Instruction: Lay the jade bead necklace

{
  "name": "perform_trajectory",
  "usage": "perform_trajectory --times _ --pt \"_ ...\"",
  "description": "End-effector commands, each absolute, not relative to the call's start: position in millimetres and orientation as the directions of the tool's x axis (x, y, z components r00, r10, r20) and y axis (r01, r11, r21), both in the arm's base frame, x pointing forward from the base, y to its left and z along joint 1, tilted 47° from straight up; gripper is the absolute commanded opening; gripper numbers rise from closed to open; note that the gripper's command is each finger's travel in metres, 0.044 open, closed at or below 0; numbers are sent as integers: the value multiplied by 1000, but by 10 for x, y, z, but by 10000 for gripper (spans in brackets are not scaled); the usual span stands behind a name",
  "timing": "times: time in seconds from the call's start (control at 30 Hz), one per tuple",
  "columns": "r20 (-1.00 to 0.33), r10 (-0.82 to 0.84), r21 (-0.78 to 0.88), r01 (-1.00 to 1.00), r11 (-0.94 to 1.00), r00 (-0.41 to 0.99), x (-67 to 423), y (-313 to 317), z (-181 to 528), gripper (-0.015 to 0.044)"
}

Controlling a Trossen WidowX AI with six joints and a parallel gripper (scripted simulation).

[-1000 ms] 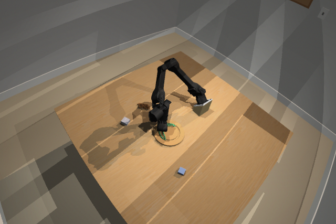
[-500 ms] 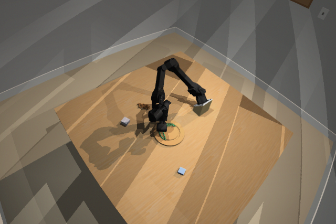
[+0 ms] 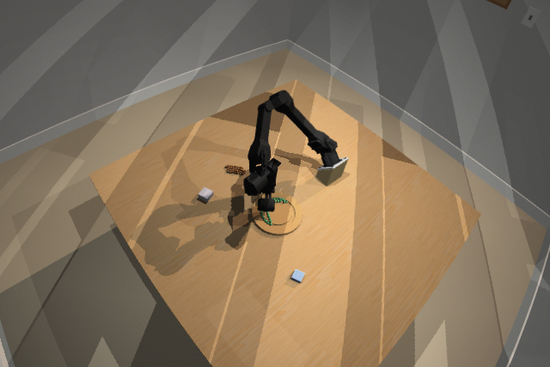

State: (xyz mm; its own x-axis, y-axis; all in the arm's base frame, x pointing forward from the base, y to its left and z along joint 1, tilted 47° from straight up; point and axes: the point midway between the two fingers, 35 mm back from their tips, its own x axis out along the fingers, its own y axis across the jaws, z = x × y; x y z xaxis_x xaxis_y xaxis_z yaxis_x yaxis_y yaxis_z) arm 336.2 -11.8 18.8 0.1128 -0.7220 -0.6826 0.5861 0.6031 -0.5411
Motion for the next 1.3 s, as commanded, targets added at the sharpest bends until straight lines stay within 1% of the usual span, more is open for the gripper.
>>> perform_trajectory --times 0.0,0.4,0.47,0.57,0.63,0.8,1.13,1.27 --pt "-680 -724 -538 592 600 116 3371 -113 208 440" --pt "-680 -724 -538 592 600 116 3371 -113 208 440" --pt "-681 -724 -566 545 619 116 3353 -81 230 387" --pt "-682 -723 -666 310 678 115 3264 62 337 309" --pt "-681 -723 -697 200 689 115 3222 122 385 256" --pt "-681 -723 -700 186 689 115 3217 129 391 125" --pt "-681 -723 -701 186 689 115 3235 11 283 120" --pt "-681 -722 -696 198 690 123 3253 70 339 120"
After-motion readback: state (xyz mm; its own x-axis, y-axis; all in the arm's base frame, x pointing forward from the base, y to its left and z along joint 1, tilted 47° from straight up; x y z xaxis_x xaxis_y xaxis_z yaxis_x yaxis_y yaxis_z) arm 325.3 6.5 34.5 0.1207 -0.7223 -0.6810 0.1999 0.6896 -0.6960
